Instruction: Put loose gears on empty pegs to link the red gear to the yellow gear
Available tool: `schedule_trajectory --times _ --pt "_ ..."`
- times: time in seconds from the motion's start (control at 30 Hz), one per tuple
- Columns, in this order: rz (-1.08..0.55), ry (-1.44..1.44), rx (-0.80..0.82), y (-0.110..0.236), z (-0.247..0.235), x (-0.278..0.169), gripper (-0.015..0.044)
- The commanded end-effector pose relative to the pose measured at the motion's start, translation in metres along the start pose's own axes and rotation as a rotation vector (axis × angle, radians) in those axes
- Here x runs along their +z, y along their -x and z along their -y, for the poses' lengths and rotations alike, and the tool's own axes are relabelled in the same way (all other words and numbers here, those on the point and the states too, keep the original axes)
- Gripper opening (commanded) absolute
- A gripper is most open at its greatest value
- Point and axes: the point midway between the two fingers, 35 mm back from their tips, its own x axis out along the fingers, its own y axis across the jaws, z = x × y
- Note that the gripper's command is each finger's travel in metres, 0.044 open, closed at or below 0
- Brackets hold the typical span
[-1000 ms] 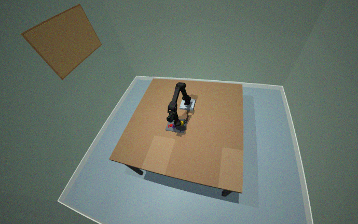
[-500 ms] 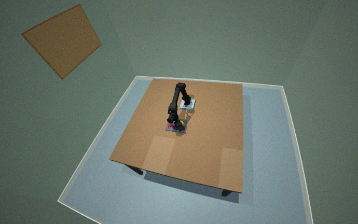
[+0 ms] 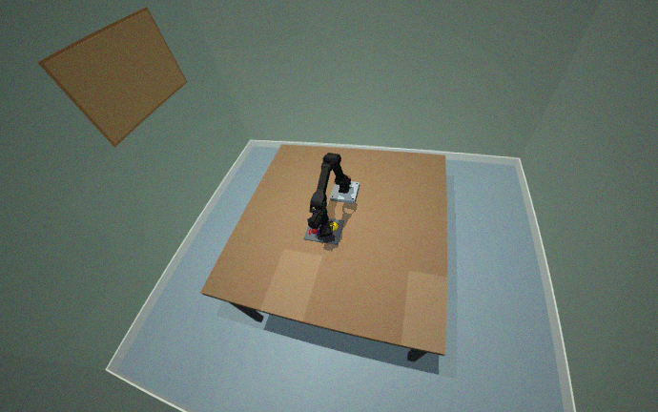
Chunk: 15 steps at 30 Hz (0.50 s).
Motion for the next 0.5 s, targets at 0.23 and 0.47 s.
schedule_trajectory --times 0.23,0.47 --pt "0.001 -0.142 -0.005 -0.0053 0.0009 0.0010 0.0000" --pt "0.001 -0.042 -0.005 -0.0054 0.0000 0.0006 0.0000"
